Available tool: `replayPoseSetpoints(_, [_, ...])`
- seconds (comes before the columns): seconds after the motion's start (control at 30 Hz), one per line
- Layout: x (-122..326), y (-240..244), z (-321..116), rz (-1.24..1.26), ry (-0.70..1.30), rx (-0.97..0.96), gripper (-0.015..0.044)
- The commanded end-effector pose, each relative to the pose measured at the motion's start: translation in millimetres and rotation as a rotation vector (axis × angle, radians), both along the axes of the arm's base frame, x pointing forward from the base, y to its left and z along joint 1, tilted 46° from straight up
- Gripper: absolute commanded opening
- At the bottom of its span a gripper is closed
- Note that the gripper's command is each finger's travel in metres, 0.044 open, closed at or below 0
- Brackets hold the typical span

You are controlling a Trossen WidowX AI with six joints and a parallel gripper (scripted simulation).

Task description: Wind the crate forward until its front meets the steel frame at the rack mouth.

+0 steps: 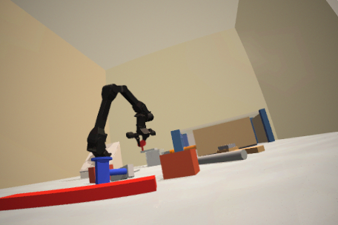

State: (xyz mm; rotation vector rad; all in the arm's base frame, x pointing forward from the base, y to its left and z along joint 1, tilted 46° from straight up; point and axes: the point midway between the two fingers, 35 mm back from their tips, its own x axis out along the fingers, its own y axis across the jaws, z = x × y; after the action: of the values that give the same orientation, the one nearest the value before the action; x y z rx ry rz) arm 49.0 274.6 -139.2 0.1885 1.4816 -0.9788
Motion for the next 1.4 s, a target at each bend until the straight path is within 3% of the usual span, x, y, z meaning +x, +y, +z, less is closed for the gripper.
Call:
replayPoseSetpoints(0.0, [-2.0,-13.5,7.2,-0.005,0.0,-0.033,0.0])
replayPoseSetpoints(1.37, [13.8,-58.2,52.1,-0.005,-0.001,-0.038,0.0])
